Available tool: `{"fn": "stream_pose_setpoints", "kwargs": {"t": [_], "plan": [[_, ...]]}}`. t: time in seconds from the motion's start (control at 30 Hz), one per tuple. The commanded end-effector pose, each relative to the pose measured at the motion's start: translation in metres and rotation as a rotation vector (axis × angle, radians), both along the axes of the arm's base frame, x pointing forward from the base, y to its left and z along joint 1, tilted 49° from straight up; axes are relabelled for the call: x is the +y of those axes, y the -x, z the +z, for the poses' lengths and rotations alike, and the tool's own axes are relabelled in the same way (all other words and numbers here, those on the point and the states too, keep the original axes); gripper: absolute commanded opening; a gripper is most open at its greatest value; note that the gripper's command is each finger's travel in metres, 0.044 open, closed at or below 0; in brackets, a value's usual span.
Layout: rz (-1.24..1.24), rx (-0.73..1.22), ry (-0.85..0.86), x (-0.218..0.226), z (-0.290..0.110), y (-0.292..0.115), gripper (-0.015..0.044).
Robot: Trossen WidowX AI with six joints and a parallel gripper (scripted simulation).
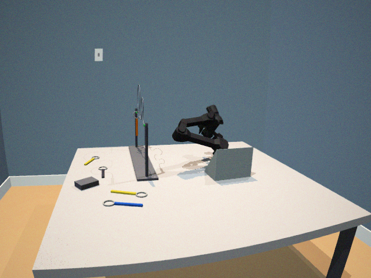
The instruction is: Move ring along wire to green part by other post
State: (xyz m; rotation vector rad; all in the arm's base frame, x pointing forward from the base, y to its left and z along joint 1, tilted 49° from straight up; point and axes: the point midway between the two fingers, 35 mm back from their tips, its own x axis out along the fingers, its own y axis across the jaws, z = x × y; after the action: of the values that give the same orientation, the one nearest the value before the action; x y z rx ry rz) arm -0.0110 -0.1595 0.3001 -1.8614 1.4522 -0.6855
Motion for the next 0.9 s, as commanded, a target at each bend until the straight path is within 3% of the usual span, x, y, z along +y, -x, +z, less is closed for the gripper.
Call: {"fn": "stream_pose_setpoints", "kwargs": {"t": [0.0, 0.27, 0.87], "plan": [[0.004, -0.004, -0.001, 0.0, 0.001, 0.0, 0.0374], [0.171, -0.172, -0.056, -0.013, 0.035, -0.009, 0.0164], [0.482, -0.541, -0.273, -0.068, 0.097, -0.032, 0.016]]}}
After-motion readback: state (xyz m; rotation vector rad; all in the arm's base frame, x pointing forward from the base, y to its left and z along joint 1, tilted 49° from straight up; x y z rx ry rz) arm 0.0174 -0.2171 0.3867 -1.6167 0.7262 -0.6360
